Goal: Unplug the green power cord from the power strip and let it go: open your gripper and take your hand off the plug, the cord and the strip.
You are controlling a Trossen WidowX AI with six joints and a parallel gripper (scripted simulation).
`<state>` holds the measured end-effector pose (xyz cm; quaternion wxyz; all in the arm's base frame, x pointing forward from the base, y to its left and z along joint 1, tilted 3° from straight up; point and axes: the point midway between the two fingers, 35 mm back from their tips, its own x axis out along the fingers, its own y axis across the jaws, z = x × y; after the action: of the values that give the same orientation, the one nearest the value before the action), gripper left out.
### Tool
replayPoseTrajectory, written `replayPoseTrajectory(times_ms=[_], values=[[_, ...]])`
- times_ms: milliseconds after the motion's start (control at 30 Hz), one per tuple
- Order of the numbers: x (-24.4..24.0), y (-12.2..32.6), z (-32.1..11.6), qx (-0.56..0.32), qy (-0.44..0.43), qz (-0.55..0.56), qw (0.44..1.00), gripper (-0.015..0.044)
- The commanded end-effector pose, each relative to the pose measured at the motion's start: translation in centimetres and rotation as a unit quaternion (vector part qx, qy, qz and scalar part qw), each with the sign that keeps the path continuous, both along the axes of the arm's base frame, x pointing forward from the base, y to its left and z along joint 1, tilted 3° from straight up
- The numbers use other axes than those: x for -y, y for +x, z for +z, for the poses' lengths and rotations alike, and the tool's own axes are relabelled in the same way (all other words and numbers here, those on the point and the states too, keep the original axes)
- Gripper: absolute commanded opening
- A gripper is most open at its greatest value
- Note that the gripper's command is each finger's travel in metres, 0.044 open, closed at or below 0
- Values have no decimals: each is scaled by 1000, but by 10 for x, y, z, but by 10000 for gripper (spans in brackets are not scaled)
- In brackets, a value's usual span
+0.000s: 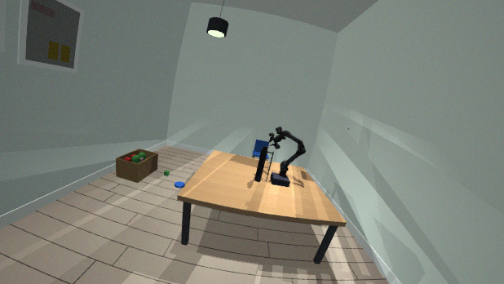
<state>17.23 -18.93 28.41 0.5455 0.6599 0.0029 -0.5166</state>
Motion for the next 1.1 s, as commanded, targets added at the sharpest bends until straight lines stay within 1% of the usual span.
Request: replayPoseTrajectory(times_ms=[0, 167, 267, 333, 633, 1067], values=[[-28, 41, -44, -86, 79, 92, 989, 160], [-82, 76, -101, -222, 159, 204, 940, 160], [-120, 85, -132, -310, 190, 263, 894, 160], [-136, 86, -144, -348, 201, 283, 871, 160], [-138, 86, -145, -353, 202, 285, 868, 160], [-158, 88, -146, -353, 202, 285, 868, 160]])
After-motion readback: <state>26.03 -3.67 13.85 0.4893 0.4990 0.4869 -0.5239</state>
